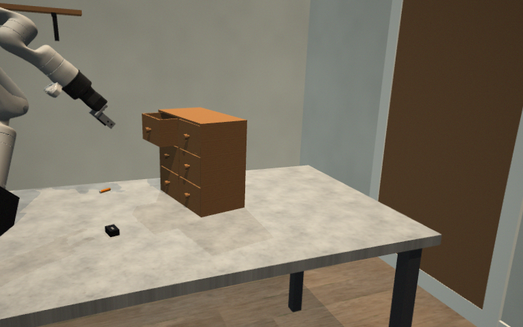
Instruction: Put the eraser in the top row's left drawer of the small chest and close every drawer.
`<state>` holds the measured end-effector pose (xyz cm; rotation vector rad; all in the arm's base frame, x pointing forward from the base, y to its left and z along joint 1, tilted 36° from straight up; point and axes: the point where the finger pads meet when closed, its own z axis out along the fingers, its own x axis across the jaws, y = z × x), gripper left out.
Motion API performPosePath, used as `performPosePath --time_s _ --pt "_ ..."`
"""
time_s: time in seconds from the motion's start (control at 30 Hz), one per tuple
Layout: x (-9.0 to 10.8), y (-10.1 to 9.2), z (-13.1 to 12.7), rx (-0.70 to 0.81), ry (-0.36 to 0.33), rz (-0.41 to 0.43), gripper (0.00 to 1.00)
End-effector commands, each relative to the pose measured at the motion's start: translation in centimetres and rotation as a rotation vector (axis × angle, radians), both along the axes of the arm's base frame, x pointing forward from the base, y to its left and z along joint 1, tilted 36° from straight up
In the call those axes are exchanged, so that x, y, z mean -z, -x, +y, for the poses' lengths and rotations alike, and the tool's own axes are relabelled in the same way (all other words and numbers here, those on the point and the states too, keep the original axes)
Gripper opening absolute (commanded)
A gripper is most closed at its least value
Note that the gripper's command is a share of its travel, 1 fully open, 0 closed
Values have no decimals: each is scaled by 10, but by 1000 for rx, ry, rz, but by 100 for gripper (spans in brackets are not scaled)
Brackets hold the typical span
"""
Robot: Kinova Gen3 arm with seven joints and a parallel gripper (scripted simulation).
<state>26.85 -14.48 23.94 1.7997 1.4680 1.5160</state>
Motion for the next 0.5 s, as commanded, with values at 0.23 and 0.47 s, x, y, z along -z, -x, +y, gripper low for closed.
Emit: performPosePath --time_s 0.23,0.47 --pt "2 -7 3 29 -14 -59 100" --pt "3 -9 4 38 -16 -73 100"
